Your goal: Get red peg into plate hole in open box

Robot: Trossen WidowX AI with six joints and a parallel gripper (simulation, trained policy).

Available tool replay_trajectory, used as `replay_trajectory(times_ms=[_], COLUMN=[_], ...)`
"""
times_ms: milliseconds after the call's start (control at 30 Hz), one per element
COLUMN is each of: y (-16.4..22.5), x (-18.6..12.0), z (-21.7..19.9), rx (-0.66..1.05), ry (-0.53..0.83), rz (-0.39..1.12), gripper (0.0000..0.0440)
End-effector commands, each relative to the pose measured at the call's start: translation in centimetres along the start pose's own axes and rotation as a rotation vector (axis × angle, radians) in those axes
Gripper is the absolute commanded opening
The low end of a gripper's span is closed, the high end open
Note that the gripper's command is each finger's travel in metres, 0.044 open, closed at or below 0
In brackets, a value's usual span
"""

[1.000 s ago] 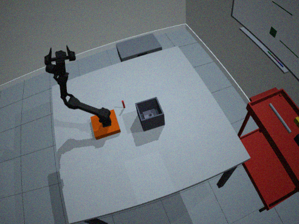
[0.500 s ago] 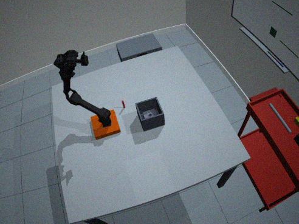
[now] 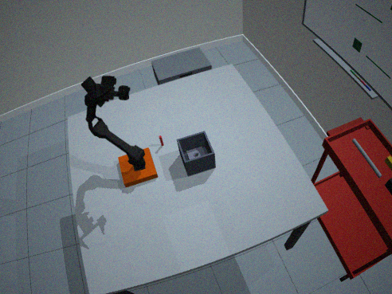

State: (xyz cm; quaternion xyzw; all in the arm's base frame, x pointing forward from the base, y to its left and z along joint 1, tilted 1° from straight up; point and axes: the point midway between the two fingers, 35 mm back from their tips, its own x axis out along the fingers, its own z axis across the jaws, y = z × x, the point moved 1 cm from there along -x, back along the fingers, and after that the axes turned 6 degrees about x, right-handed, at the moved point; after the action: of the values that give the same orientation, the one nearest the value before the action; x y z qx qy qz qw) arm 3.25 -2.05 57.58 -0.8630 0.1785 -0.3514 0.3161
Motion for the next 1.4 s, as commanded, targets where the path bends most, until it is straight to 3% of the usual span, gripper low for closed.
replay_trajectory(times_ms=[0,767,1367], y=[1.8,11.0,11.7], x=[0.7,3.2,2.8], z=[1.3,11.1,19.6], rx=[0.037,0.431,0.826], ry=[-0.046,-0.426,-0.724], rz=[0.082,0.514,0.782], gripper=[0.044,0.044,0.044])
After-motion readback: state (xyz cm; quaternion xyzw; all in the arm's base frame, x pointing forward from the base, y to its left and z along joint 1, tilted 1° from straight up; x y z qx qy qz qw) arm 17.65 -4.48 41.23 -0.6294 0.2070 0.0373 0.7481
